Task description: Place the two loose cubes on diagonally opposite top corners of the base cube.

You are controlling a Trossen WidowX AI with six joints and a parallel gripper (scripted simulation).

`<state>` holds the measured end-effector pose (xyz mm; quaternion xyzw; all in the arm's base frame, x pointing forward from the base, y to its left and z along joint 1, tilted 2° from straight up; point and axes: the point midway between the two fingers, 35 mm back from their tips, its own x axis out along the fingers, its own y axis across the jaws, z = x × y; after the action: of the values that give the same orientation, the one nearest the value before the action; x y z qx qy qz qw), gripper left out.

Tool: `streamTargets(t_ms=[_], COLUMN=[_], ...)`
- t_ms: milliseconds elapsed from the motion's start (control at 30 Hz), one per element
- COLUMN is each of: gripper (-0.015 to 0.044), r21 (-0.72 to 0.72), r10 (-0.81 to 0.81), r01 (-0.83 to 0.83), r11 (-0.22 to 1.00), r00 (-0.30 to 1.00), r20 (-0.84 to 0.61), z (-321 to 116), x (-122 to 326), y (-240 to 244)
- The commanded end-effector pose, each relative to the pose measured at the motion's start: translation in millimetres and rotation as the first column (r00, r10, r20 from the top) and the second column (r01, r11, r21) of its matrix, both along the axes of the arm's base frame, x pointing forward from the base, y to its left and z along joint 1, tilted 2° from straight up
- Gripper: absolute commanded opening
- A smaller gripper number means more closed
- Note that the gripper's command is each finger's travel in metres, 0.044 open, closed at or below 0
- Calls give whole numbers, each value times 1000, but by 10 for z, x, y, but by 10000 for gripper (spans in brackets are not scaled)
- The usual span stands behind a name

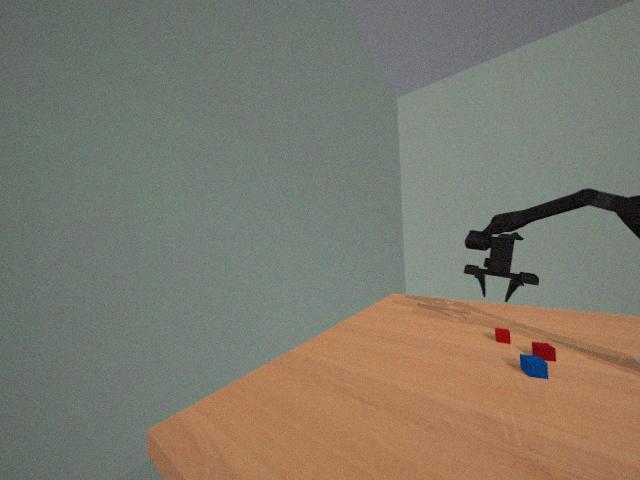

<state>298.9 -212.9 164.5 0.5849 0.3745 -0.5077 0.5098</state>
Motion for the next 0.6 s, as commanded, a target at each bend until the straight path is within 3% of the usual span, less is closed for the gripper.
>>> streamTargets(t_ms=[0,267,567], gripper=[265,265,265], r21=[37,57,57], r10=[26,47,47], r01=[-23,-39,-39], r11=[999,998,998], r00=[996,989,989], r20=[-87,-141,-141], z=[45,71,-494], x=[25,25,65], y=[308,498,485])
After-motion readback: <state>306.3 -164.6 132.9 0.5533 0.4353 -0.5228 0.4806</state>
